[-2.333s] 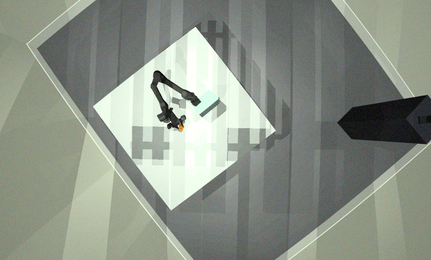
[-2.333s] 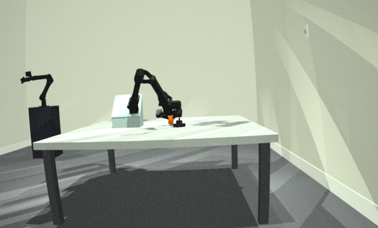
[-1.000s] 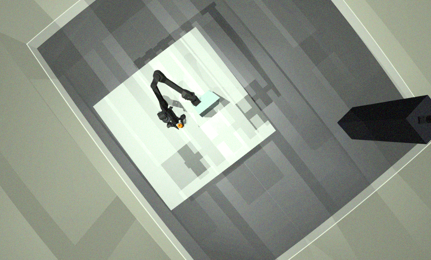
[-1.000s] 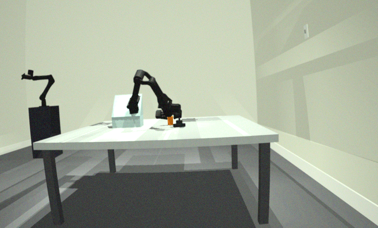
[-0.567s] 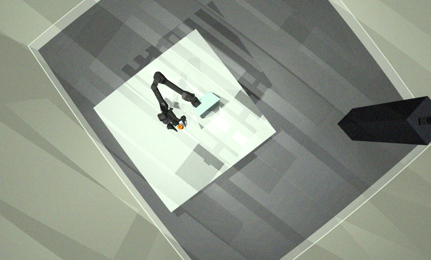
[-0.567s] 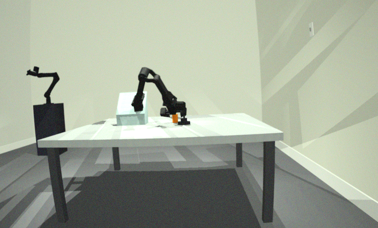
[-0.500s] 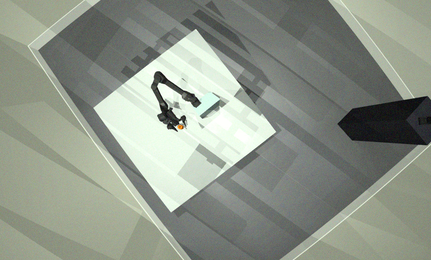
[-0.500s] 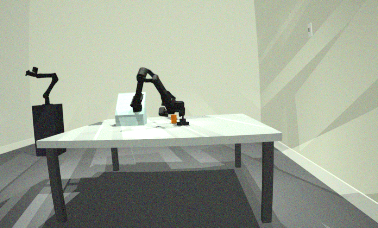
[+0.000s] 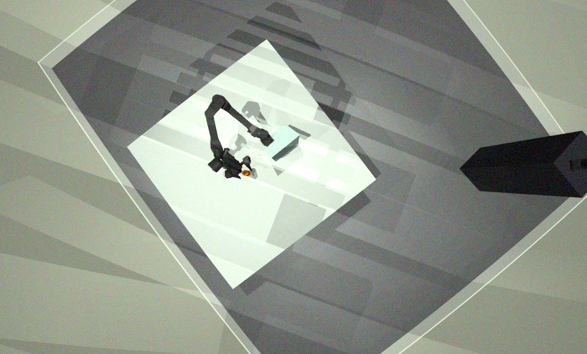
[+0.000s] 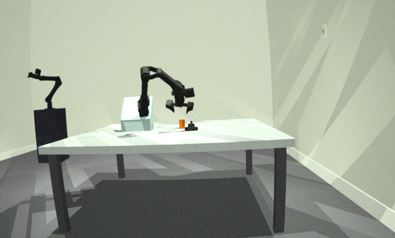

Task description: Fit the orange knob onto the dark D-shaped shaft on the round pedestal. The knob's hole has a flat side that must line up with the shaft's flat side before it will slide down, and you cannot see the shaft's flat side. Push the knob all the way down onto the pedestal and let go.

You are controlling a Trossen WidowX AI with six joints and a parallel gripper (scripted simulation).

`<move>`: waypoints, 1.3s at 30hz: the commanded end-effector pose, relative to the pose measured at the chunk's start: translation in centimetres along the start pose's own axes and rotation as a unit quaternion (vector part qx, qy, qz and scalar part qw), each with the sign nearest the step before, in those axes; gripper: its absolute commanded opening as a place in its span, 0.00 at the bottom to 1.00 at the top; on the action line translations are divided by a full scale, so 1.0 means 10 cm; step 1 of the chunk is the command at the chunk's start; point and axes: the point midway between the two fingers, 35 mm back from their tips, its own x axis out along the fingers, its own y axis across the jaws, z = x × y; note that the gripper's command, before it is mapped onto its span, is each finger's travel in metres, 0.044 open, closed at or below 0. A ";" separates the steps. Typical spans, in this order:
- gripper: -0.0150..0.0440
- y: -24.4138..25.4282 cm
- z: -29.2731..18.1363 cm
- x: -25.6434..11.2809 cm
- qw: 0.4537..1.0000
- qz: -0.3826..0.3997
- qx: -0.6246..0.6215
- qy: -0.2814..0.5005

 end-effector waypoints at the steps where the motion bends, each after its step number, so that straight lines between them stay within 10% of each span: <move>1: 1.00 0.05 0.04 0.01 0.986 0.022 0.016 0.162; 8: 1.00 -0.04 0.24 -0.20 0.919 -0.076 -0.006 0.387; 19: 1.00 -0.04 0.24 -0.20 0.919 -0.079 0.001 0.387; 33: 1.00 -0.04 0.24 -0.20 0.746 -0.289 0.537 0.268; 39: 1.00 -0.04 0.24 -0.20 0.729 -0.297 0.559 0.259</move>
